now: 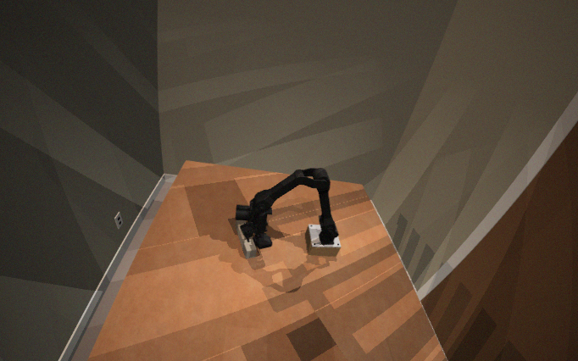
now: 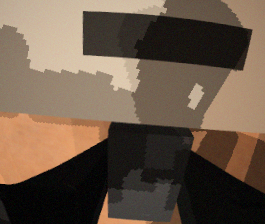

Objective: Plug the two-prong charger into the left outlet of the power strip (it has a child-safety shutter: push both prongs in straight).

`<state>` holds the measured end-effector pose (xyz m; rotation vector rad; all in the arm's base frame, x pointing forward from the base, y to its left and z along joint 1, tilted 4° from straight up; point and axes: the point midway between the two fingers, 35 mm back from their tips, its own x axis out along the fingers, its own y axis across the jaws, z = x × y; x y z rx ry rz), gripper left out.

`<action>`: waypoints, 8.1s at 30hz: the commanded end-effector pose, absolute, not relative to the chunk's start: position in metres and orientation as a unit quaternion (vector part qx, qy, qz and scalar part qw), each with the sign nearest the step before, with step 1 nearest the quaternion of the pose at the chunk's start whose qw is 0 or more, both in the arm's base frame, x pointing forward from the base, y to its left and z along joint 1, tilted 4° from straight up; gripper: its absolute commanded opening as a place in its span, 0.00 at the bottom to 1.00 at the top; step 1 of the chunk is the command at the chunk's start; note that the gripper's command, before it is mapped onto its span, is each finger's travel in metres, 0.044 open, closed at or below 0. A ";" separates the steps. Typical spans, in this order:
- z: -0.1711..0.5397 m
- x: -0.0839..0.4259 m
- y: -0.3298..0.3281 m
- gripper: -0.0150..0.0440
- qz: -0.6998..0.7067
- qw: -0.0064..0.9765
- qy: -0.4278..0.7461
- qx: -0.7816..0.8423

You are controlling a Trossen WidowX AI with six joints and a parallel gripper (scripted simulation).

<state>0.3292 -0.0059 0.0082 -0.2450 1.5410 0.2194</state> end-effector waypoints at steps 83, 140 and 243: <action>0.010 0.346 0.000 0.25 0.100 0.709 0.690 -0.108; 0.010 0.345 0.000 0.25 0.100 0.709 0.690 -0.108; 0.007 0.314 -0.012 1.00 0.099 0.708 0.691 -0.108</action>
